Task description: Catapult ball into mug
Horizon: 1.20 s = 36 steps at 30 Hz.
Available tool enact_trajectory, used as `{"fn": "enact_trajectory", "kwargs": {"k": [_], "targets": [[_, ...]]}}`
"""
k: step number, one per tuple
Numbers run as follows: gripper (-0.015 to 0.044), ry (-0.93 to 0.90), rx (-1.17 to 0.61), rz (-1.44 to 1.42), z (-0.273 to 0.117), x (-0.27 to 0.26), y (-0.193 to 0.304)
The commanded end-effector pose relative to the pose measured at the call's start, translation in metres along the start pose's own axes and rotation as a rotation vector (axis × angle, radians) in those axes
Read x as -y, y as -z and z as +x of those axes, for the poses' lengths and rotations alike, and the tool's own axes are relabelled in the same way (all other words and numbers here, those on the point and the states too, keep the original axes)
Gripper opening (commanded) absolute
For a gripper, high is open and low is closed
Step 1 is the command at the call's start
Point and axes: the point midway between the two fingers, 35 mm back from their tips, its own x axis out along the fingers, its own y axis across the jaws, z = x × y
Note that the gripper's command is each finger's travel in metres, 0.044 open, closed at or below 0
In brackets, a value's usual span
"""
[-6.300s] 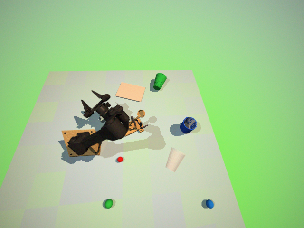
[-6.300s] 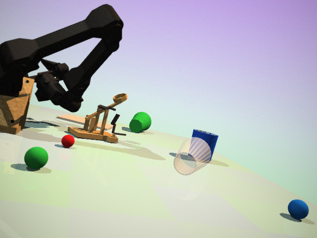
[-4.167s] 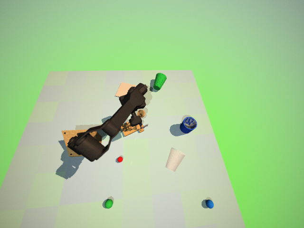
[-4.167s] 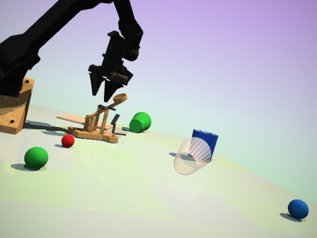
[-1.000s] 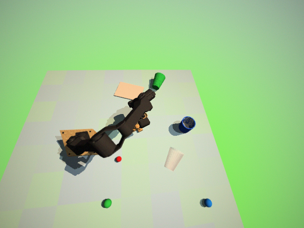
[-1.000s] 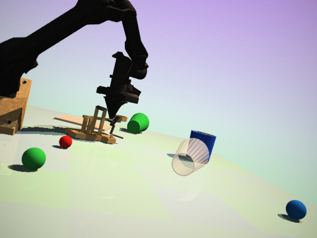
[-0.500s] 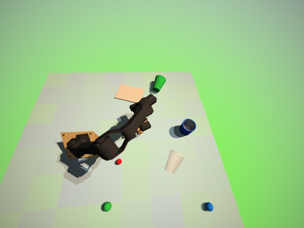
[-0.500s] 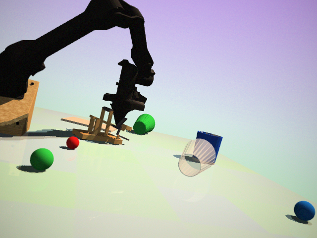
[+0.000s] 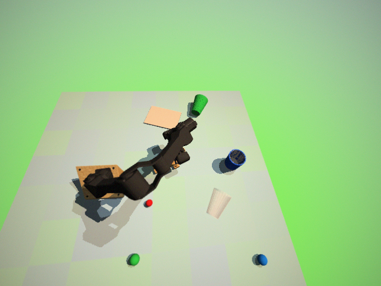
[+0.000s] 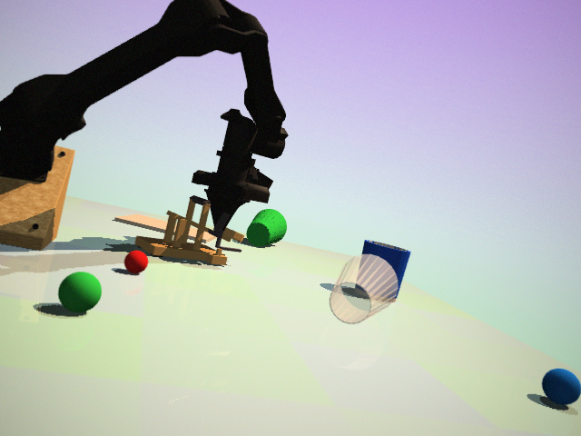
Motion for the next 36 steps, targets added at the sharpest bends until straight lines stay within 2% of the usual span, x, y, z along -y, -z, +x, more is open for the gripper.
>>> {"fn": "enact_trajectory", "kwargs": {"k": [1,4,5,9,13,16,18,20,22,36], "targets": [[0.0131,0.0,0.0,0.008,-0.023,0.0,-0.015],[0.021,0.001,-0.004,0.007,-0.036,0.001,-0.021],[0.0236,0.001,-0.003,0.001,-0.019,0.0,-0.013],[0.0341,0.001,-0.002,0.001,-0.021,0.0,-0.013],[0.044,-0.002,0.01,0.004,-0.071,-0.001,-0.017],[0.044,-0.003,0.017,0.007,-0.114,-0.001,-0.014],[0.044,-0.003,0.018,0.008,-0.124,-0.001,-0.012],[0.044,-0.003,0.018,0.008,-0.124,-0.001,-0.012],[0.044,-0.001,0.032,0.003,-0.107,-0.002,-0.012],[0.044,0.0,-0.009,0.011,-0.075,-0.002,0.097]]}}
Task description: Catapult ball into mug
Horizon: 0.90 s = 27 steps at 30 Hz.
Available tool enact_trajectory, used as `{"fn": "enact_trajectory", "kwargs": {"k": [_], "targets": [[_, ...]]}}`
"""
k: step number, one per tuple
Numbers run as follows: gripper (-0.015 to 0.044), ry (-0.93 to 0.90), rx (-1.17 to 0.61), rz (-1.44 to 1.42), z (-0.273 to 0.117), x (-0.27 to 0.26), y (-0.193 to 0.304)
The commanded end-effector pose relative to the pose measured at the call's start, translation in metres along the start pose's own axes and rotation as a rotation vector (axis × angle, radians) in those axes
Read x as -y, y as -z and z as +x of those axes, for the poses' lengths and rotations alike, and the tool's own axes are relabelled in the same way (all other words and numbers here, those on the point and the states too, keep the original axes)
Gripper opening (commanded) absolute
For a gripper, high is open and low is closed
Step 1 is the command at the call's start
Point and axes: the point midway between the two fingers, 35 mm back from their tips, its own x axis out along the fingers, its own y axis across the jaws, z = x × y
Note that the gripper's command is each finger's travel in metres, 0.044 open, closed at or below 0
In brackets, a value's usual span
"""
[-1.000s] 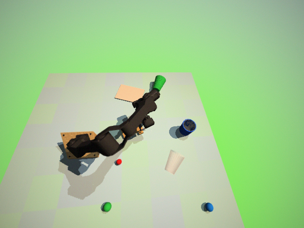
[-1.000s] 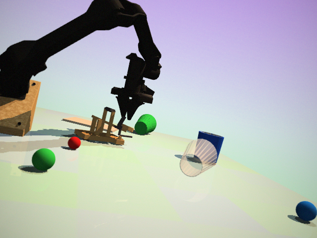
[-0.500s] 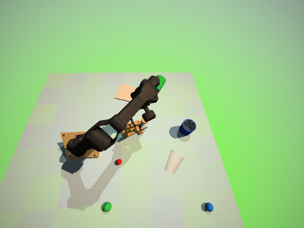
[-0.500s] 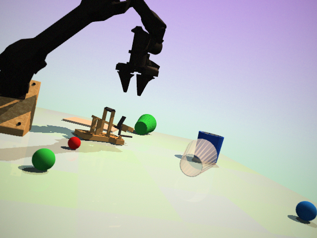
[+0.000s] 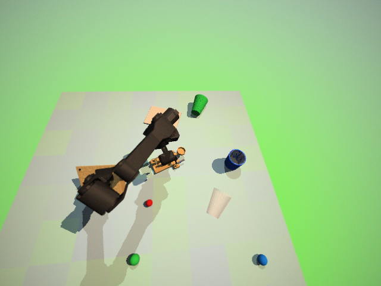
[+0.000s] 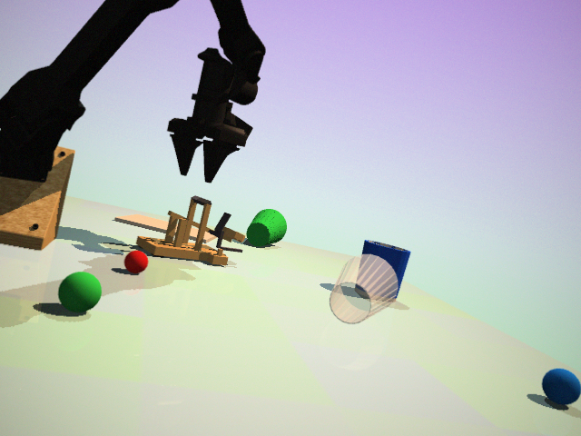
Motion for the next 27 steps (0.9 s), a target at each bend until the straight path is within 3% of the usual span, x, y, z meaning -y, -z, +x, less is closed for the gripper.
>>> {"fn": "enact_trajectory", "kwargs": {"k": [1,6,11,27], "targets": [[0.044,-0.003,-0.012,0.01,0.01,0.0,0.023],[0.044,-0.003,-0.012,0.01,0.013,0.0,0.022],[0.044,-0.001,-0.012,0.011,0.057,0.0,0.024],[0.044,-0.001,-0.011,0.011,0.074,0.0,0.023]]}}
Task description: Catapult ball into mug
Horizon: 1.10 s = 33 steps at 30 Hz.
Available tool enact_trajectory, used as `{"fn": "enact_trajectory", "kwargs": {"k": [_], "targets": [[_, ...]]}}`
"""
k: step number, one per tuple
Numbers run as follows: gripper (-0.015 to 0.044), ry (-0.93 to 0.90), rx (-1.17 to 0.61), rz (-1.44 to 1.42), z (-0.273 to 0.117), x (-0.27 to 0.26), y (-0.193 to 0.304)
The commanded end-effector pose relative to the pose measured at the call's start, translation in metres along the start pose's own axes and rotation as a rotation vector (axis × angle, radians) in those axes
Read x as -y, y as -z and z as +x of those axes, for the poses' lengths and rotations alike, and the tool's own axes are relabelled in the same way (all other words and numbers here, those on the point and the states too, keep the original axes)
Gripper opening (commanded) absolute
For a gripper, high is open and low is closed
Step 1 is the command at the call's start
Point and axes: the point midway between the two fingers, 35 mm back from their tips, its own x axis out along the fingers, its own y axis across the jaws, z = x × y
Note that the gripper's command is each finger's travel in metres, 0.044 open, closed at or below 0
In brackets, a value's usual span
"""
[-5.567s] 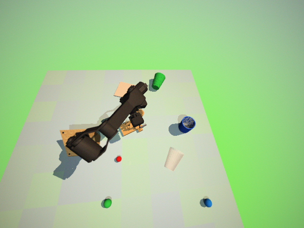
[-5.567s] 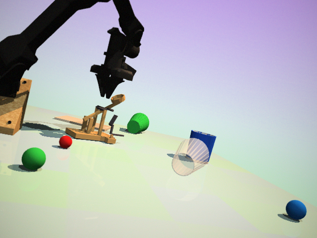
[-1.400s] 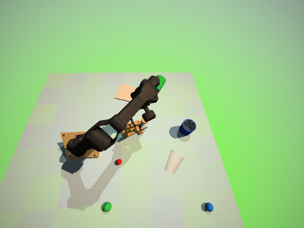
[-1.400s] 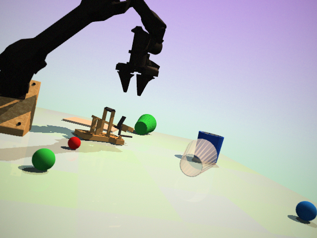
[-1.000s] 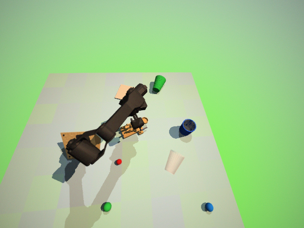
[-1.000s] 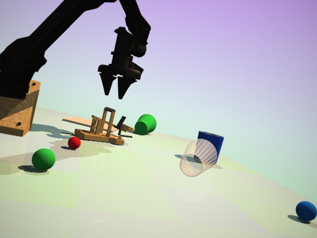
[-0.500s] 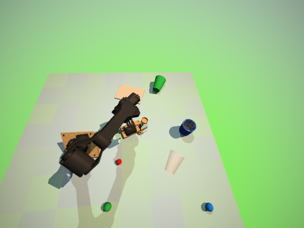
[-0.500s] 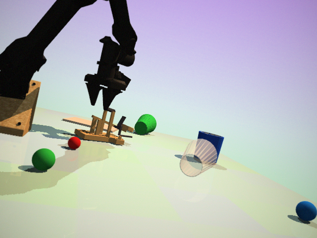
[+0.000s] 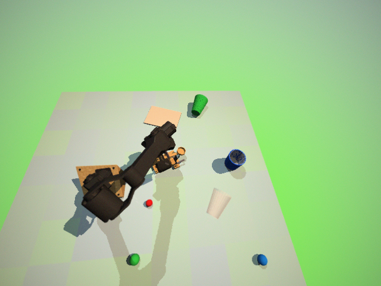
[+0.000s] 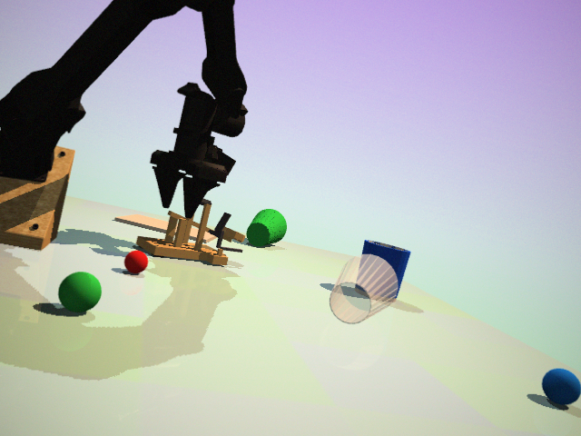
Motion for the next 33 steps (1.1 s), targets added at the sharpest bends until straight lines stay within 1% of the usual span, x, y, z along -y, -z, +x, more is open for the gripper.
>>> {"fn": "enact_trajectory", "kwargs": {"k": [1,21,27,33], "targets": [[0.044,0.004,-0.006,-0.007,0.01,0.001,0.001],[0.044,0.007,-0.007,-0.006,0.042,0.002,0.003],[0.044,0.008,-0.007,-0.006,0.044,0.002,0.003],[0.0282,0.004,-0.004,0.0,0.041,0.001,0.002]]}}
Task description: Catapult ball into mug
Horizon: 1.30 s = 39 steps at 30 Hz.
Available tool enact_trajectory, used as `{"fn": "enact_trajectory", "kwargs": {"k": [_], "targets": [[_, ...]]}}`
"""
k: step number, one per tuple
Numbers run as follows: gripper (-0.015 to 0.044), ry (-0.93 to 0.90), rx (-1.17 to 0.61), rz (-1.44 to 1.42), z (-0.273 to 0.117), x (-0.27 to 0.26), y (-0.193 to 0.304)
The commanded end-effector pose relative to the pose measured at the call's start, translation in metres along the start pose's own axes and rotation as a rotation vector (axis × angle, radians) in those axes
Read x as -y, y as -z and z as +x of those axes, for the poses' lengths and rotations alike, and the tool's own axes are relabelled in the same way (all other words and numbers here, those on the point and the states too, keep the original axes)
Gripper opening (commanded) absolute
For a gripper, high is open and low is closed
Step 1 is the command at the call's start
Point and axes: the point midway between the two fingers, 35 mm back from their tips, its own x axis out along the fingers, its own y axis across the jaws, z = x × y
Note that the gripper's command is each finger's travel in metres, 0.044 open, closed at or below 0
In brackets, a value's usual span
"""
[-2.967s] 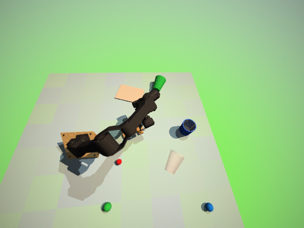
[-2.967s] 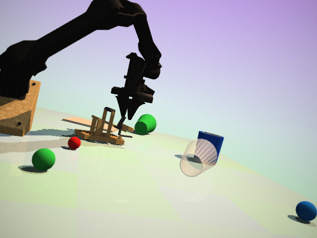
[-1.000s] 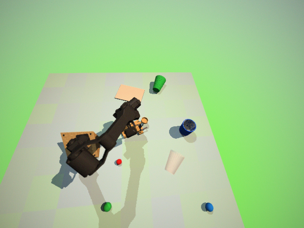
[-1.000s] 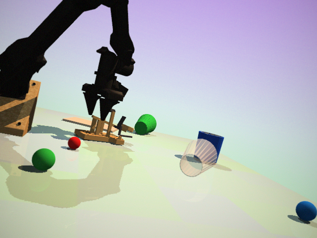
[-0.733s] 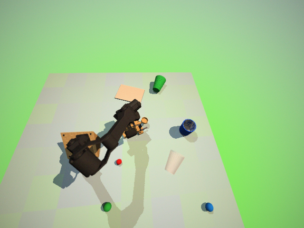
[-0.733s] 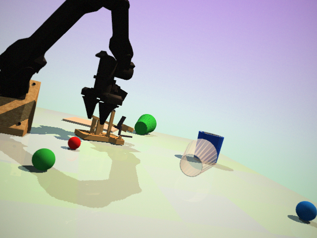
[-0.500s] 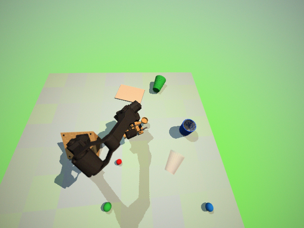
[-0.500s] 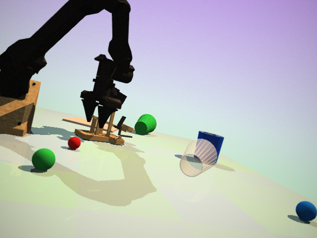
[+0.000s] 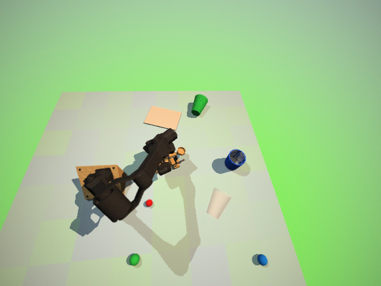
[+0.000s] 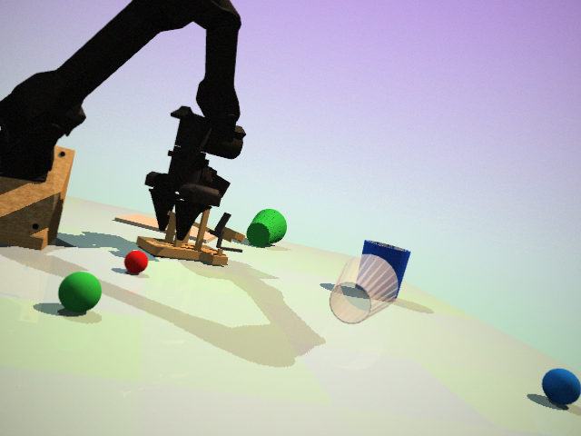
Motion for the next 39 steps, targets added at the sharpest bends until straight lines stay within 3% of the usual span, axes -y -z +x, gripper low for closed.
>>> {"fn": "enact_trajectory", "kwargs": {"k": [1,6,12,15,21,39], "targets": [[0.0256,0.0,0.001,0.001,0.0,0.0,0.0],[0.0125,0.0,0.001,0.001,0.0,0.0,0.0],[0.0065,-0.001,0.001,0.001,-0.003,0.0,-0.001],[0.0,-0.002,0.002,0.0,-0.039,0.0,-0.001],[0.0,-0.002,0.002,-0.022,-0.051,0.001,-0.002],[0.0,-0.001,0.003,-0.626,-0.05,0.053,-0.027]]}}
